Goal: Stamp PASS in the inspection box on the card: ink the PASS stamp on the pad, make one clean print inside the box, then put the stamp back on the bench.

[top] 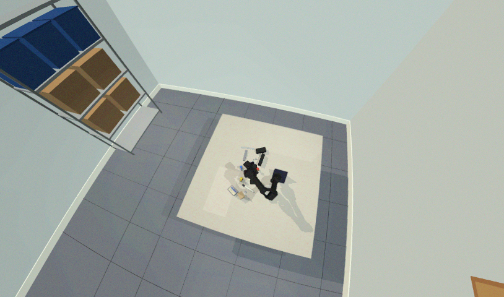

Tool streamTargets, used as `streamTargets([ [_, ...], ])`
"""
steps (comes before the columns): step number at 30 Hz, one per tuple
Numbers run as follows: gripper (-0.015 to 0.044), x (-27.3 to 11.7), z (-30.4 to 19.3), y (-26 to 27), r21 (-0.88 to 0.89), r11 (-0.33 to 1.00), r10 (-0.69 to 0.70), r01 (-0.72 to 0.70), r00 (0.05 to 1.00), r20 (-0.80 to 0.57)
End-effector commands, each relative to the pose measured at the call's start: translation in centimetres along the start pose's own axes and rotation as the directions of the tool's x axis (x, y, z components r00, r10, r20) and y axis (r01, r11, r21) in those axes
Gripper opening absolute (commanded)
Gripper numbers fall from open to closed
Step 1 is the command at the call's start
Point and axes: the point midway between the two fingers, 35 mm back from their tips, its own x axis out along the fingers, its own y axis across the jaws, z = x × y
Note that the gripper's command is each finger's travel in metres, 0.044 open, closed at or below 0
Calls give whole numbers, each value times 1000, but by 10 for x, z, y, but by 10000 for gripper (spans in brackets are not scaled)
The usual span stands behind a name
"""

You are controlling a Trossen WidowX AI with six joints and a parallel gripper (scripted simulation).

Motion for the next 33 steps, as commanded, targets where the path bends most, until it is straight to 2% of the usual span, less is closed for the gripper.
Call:
streamTargets([
  [1, 0, 2, -3, 5, -10, 1000, 7, -7, 1000, -1],
  [33, 0, 22, -2, 4, -9, 1000, 1, -1, 1000, 2],
])
